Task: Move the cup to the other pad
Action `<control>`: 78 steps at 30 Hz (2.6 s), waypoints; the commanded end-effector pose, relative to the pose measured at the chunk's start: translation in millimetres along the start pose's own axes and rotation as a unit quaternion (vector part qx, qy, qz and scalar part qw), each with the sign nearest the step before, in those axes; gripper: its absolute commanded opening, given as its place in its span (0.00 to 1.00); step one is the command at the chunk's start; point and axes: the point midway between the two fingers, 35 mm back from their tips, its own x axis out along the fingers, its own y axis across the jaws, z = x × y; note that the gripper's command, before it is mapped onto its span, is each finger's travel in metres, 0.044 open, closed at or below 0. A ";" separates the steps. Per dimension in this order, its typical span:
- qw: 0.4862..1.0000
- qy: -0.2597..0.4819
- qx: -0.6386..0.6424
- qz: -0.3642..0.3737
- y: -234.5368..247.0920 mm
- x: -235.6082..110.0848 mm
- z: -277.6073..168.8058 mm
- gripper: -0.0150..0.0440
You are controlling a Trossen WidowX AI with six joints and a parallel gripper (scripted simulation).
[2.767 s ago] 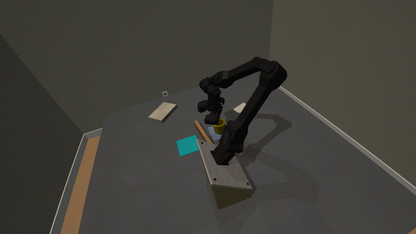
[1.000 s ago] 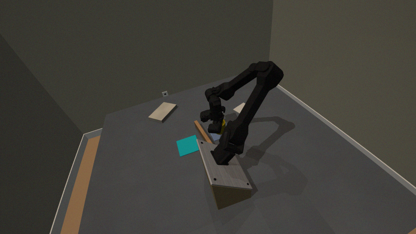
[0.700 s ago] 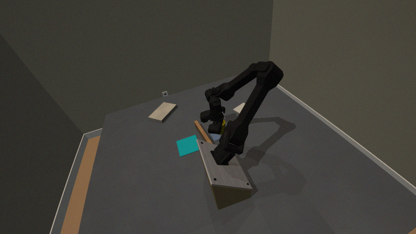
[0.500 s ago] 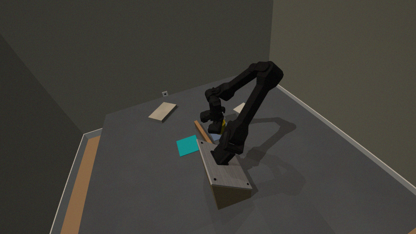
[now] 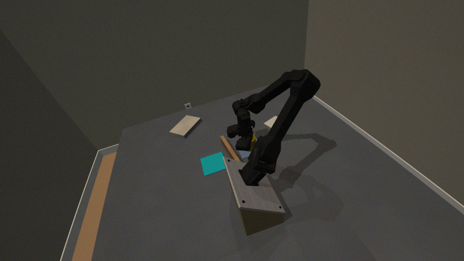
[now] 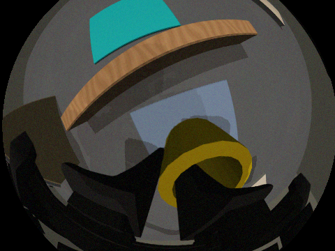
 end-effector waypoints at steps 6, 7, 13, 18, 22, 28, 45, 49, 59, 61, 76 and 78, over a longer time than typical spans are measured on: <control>1.000 -0.001 -0.001 0.001 -0.8 -13.3 1.9 0.25; 1.000 -0.001 -0.001 0.001 -0.7 -16.5 2.2 0.25; 1.000 -0.001 -0.003 0.002 0.7 -35.8 3.8 0.25; 1.000 0.000 -0.004 0.003 2.6 -52.1 4.3 0.25; 1.000 0.001 -0.005 0.003 5.0 -63.7 4.1 0.25; 1.000 0.002 -0.006 0.002 9.7 -70.3 3.4 0.25; 1.000 0.007 -0.012 0.004 11.1 -66.2 3.3 0.25; 1.000 0.006 -0.012 0.004 12.4 -66.3 5.3 0.25; 1.000 0.003 -0.008 0.003 24.3 -67.9 24.4 0.25; 1.000 0.002 -0.007 0.003 26.7 -68.3 28.5 0.25; 1.000 0.001 -0.006 0.003 46.9 -70.1 57.9 0.25; 1.000 0.000 -0.006 0.003 49.8 -70.3 61.8 0.25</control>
